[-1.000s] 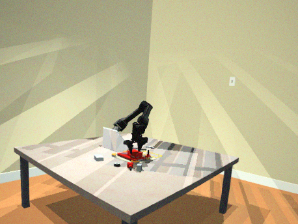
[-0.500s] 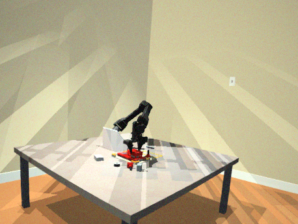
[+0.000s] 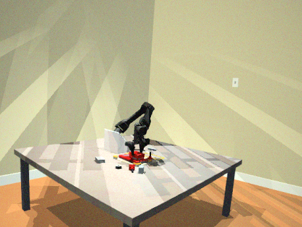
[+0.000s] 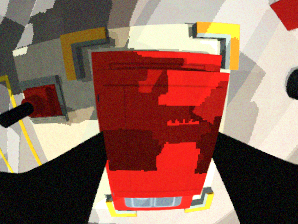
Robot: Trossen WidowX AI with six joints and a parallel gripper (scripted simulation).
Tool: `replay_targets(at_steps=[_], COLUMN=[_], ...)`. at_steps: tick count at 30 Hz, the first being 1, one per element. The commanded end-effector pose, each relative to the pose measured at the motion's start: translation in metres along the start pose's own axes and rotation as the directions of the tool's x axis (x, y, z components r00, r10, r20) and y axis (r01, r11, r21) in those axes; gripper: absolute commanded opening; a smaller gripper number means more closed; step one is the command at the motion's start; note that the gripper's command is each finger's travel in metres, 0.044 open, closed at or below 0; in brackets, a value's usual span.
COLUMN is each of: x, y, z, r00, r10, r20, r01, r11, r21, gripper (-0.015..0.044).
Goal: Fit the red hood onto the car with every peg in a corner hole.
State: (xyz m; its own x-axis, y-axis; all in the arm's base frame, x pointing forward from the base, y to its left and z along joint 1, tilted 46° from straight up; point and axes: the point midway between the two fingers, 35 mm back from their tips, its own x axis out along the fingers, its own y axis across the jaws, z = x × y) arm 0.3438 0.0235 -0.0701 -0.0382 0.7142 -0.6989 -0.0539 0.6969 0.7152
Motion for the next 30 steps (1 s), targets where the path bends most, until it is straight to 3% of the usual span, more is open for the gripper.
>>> replay_targets(at_steps=[1, 30], x=[0.001, 0.012], y=[0.000, 0.000], z=[-0.001, -0.001], r00=[1.000, 1.000], r10=[0.000, 0.001], r20=[0.000, 0.000], r01=[0.000, -0.001], r11=[1.000, 1.000], r21=[0.000, 0.000], gripper=[0.0000, 0.0000])
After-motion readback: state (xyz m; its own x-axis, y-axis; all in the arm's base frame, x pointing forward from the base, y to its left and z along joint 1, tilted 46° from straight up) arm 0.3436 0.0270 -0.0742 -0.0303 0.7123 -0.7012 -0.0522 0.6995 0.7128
